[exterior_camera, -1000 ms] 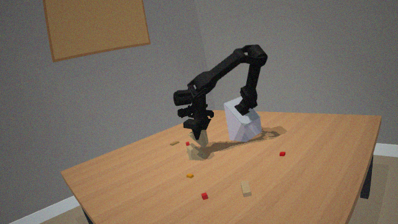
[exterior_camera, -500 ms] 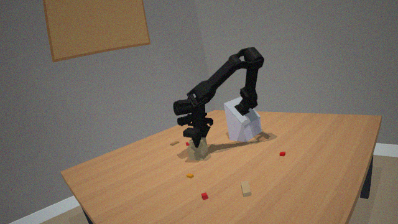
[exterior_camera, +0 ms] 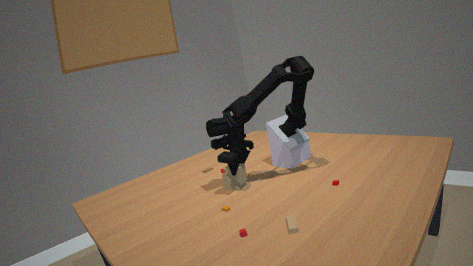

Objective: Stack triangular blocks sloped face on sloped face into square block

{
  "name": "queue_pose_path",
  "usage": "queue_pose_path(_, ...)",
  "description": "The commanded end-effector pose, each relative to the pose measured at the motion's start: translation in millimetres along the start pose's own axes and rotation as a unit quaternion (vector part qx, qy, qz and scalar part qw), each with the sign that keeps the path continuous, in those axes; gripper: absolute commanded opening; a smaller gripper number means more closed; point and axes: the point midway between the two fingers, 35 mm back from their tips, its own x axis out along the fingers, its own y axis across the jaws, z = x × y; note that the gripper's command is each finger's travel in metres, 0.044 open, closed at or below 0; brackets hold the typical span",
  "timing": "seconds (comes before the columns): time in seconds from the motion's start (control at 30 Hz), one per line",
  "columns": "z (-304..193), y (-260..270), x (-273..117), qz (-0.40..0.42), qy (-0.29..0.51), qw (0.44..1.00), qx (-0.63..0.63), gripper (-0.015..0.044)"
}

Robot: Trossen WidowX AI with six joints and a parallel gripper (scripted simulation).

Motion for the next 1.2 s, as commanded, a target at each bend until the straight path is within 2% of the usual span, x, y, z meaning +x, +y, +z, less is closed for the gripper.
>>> queue_pose_path(0.0,0.0,0.8,-0.4,0.003,0.000,1.000,0.002,0.0000)
queue_pose_path(1.17,3.6,0.8,20.8,0.003,0.001,1.000,0.001,0.0000)
